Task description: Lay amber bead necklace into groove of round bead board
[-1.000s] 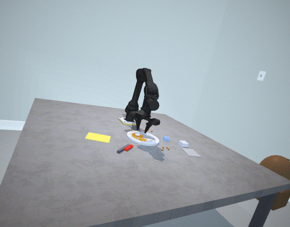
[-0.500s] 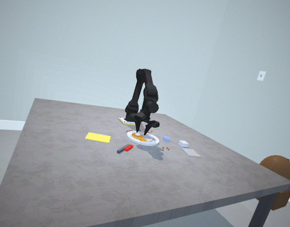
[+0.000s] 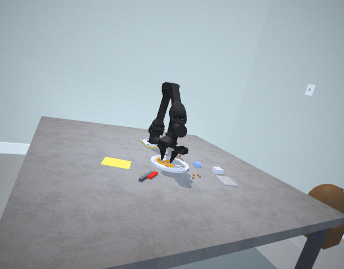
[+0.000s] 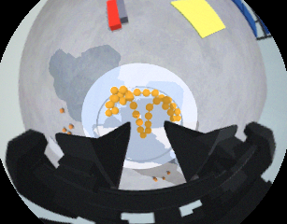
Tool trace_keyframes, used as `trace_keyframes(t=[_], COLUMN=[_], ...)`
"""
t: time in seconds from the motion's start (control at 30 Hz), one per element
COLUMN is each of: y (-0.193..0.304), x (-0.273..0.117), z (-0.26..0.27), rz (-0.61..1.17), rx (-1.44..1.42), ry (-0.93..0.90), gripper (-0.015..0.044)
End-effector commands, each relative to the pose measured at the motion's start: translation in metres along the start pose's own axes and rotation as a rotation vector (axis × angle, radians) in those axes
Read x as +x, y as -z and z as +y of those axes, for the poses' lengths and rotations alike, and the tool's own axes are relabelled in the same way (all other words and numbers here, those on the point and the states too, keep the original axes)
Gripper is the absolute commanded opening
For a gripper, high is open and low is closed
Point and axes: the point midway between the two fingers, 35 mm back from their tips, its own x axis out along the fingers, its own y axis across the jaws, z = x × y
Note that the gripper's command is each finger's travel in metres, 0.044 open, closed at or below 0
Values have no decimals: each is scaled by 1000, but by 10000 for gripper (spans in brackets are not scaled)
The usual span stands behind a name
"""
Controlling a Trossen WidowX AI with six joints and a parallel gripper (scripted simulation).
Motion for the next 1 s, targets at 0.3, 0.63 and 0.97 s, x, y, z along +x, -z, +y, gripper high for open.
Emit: trace_keyframes(t=[0.3,0.63,0.97], y=[0,0,0], x=[-1,-1,-1], z=[0,0,0], rz=[-1,-1,-1], rx=[0,0,0], ry=[-1,-1,-1], gripper=[0,0,0])
